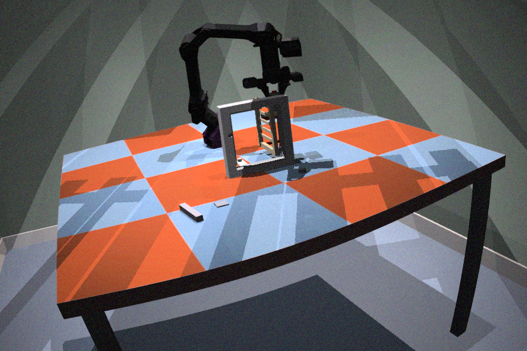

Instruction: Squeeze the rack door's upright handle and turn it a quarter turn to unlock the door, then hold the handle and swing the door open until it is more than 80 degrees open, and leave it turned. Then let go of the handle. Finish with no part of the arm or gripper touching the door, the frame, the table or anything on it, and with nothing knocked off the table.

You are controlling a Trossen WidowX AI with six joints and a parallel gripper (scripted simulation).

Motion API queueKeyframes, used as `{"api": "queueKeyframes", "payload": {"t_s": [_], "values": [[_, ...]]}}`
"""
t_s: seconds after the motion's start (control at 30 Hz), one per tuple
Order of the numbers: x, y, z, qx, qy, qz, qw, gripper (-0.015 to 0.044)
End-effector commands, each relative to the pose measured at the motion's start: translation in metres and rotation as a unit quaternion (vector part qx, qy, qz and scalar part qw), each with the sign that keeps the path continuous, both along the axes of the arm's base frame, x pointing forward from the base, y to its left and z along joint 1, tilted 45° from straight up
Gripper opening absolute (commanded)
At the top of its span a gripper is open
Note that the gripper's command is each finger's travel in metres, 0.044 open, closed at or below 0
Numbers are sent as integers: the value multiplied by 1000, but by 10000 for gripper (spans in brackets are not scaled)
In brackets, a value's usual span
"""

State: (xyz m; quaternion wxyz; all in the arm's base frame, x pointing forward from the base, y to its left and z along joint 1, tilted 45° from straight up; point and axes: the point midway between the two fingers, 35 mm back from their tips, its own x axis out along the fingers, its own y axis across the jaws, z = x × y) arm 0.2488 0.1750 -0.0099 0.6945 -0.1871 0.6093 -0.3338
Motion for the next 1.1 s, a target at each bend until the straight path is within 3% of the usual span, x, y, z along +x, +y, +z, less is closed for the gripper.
{"api": "queueKeyframes", "payload": {"t_s": [0.0,0.1,1.07], "values": [[0,0,0,-1,-2,-3,1000,232],[0,0,0,-1,-2,-3,1000,295],[0,27,27,9,-4,7,1000,295]]}}
